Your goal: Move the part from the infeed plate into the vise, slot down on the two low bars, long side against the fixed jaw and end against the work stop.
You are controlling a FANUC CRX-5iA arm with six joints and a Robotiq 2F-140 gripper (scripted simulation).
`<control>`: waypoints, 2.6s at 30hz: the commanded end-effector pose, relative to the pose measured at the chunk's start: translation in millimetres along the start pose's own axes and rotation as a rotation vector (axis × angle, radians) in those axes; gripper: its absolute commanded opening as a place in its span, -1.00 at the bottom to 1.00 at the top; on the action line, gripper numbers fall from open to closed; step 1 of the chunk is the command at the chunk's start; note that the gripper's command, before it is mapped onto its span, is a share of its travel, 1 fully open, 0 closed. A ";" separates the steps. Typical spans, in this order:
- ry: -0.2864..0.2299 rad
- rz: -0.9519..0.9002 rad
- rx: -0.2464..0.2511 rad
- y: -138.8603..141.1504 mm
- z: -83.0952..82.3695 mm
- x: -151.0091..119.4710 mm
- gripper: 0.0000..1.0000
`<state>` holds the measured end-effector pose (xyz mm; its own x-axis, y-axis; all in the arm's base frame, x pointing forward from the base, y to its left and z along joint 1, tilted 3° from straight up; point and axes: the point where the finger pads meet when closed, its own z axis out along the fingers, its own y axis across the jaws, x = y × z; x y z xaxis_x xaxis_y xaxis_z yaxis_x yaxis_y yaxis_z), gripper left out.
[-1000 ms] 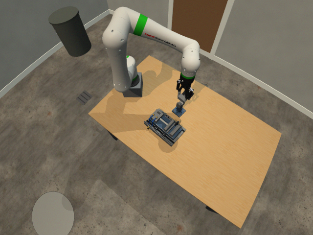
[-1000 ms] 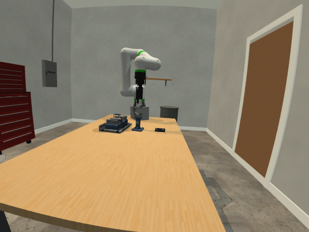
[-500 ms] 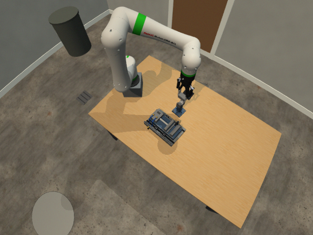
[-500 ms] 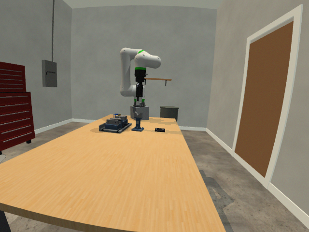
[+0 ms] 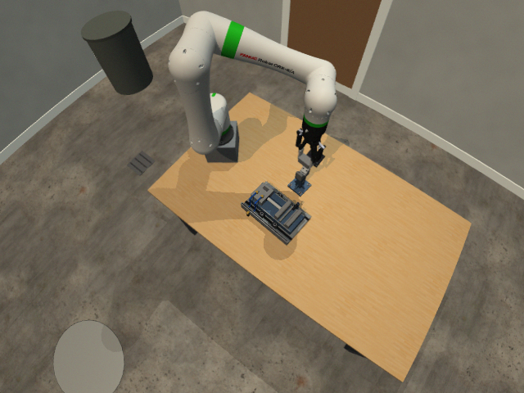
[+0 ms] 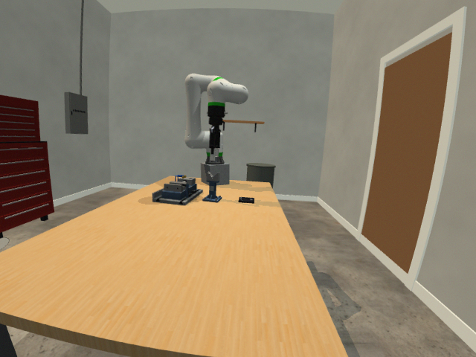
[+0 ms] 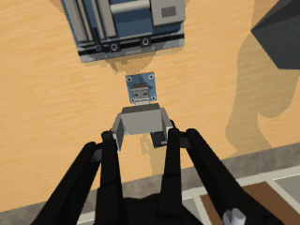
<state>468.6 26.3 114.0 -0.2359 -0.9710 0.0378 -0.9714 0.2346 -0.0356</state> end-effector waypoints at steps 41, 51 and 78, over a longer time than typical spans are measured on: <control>-0.001 0.429 -0.001 -32.4 -1.2 51.8 -1.00; -0.001 0.734 -0.001 -51.7 -1.3 92.8 -1.00; -0.001 1.364 0.000 -79.5 -0.7 186.4 -1.00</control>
<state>501.8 -161.7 124.0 -0.9987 -0.0441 -0.0244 -0.0430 0.9981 -0.0443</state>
